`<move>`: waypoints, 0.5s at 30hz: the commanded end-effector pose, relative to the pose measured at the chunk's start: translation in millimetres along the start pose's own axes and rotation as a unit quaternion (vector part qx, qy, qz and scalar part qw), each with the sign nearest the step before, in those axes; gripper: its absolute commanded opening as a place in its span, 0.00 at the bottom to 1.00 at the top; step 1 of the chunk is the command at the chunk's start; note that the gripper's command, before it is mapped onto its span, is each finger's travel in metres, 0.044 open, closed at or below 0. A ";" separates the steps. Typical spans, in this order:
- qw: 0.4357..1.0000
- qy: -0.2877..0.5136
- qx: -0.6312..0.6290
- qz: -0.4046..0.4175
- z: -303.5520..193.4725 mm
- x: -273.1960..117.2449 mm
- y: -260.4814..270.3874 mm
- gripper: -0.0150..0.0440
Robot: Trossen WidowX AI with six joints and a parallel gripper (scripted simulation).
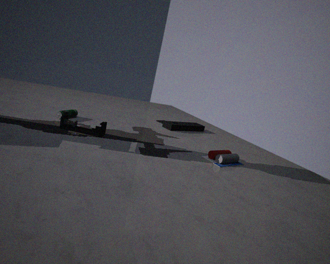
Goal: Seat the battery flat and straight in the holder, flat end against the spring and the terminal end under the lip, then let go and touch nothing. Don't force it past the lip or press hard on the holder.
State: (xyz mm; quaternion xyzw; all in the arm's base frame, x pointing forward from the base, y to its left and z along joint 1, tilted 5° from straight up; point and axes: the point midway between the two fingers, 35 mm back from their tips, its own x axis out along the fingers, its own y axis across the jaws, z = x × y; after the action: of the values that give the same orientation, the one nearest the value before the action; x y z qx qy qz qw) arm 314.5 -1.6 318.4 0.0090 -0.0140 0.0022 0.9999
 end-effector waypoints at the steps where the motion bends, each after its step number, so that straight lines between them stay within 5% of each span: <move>1: 1.000 0.007 -0.002 0.002 -3.0 1.5 1.5 0.89; 7: 0.968 0.222 -0.078 0.085 -104.9 23.3 54.6 0.63; 15: 0.810 0.486 -0.239 0.224 -238.0 -23.4 121.0 0.63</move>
State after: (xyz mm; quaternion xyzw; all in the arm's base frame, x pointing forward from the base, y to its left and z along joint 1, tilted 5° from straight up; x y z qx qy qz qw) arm 323.9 100.7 130.2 -0.1628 0.3763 0.1716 0.8958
